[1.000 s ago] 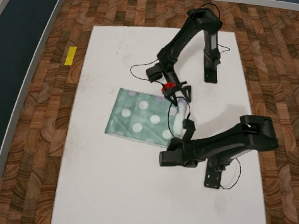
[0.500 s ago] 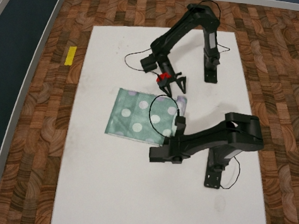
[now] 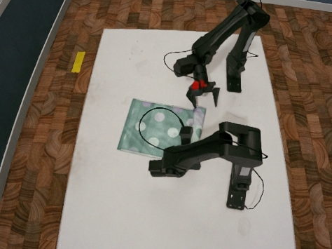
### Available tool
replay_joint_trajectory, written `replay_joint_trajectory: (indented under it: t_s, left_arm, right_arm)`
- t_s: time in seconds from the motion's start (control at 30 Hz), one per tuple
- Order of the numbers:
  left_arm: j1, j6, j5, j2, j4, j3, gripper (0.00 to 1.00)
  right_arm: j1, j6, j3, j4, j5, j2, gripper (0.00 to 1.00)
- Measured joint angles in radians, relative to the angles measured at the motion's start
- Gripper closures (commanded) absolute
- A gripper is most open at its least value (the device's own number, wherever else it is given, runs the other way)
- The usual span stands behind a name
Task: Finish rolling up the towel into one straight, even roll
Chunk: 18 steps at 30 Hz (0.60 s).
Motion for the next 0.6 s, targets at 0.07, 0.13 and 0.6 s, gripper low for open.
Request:
replay_joint_trajectory:
  t_s: [0.07,0.13,0.6]
  left_arm:
    - [-0.006,-0.013,-0.006,0.046,-0.046,0.040,0.83]
    - [-0.012,-0.026,-0.011,0.091,-0.092,0.076,0.83]
    - [-0.030,-0.081,-0.051,0.288,-0.301,0.217,0.83]
  right_arm:
    - [0.058,0.047,-0.051,0.071,0.059,-0.083,0.07]
    - [0.119,0.090,-0.100,0.138,0.125,-0.156,0.06]
    - [0.526,0.289,-0.322,0.451,0.662,-0.392,0.02]
